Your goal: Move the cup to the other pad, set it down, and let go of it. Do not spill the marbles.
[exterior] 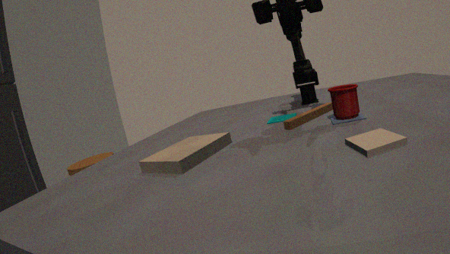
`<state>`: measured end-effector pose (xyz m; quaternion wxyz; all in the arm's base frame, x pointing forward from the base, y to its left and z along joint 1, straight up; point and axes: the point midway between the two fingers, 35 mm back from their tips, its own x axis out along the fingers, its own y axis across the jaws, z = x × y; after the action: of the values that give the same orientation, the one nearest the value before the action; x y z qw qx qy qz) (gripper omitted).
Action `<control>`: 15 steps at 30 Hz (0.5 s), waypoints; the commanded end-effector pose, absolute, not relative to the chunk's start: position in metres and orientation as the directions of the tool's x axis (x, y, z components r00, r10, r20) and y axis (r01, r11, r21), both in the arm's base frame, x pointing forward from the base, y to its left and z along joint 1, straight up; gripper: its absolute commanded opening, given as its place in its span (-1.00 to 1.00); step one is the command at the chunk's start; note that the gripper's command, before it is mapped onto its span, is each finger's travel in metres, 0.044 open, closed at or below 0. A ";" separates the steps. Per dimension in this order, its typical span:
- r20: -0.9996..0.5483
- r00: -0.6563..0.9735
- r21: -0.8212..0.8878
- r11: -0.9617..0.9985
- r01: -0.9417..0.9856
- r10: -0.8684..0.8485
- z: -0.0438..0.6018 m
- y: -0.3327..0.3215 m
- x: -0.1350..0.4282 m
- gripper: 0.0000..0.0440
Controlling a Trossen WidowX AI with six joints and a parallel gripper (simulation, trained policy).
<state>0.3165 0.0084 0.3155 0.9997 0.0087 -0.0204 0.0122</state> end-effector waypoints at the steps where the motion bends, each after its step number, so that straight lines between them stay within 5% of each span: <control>1: 0.041 0.999 0.016 1.000 -0.027 0.026 0.317 0.009 0.317 0.70; 12: -0.013 0.999 0.035 0.999 -0.030 0.030 0.325 0.014 0.325 -0.61; 15: -0.040 0.999 0.051 0.998 -0.029 0.031 0.326 0.015 0.328 -0.83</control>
<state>0.3248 0.0136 0.3238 0.9997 0.0180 0.0095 0.0155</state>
